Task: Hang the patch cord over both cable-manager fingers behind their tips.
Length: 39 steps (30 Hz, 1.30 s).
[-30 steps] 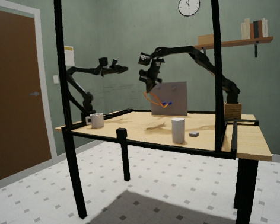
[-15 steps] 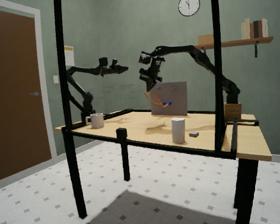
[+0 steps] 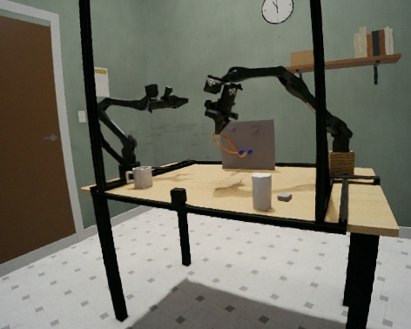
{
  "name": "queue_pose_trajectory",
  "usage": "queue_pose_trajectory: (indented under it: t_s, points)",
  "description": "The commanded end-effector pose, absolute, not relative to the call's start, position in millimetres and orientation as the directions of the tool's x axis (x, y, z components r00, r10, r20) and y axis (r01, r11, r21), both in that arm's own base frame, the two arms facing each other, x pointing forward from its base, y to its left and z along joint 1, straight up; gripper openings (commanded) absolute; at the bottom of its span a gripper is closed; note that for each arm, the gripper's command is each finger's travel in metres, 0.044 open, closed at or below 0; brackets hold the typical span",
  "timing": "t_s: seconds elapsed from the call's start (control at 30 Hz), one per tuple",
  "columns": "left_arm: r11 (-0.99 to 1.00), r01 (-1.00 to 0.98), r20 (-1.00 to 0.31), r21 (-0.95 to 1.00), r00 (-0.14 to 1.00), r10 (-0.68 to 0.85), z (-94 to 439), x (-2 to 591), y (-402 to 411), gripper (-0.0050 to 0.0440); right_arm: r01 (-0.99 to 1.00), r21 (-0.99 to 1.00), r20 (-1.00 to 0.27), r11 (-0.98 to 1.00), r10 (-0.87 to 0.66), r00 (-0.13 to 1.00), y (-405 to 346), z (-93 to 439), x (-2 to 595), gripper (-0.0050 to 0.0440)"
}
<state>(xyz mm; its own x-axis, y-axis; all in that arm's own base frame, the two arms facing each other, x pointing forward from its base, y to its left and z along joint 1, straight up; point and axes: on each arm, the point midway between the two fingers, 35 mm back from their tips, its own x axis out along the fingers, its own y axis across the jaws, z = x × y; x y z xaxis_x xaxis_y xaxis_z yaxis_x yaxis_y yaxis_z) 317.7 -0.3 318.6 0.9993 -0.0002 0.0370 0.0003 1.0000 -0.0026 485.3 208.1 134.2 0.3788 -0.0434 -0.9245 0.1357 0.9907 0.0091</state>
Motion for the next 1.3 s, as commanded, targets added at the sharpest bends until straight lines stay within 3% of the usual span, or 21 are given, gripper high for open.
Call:
queue_pose_trajectory:
  t_s: [0.0, 0.5, 1.27]
  points:
    - [1.0, 0.0, 0.05, 0.0, 0.999, 0.0, 323, 316, 0, 0.044, 0.136, 0.038, -0.904, 0.99, -0.024, 0.427, 210, 160, 486, 0.002]
    - [0.999, 0.015, 0.018, 0.03, 1.0, -0.016, 310, 324, -8, 0.044, 0.136, 0.04, -0.901, 0.99, -0.023, 0.433, 210, 164, 485, 0.002]
    - [0.821, 0.319, -0.138, 0.474, 0.948, -0.288, 215, 376, -166, 0.044, 0.136, 0.036, -0.905, 0.99, -0.026, 0.425, 210, 159, 485, 0.002]
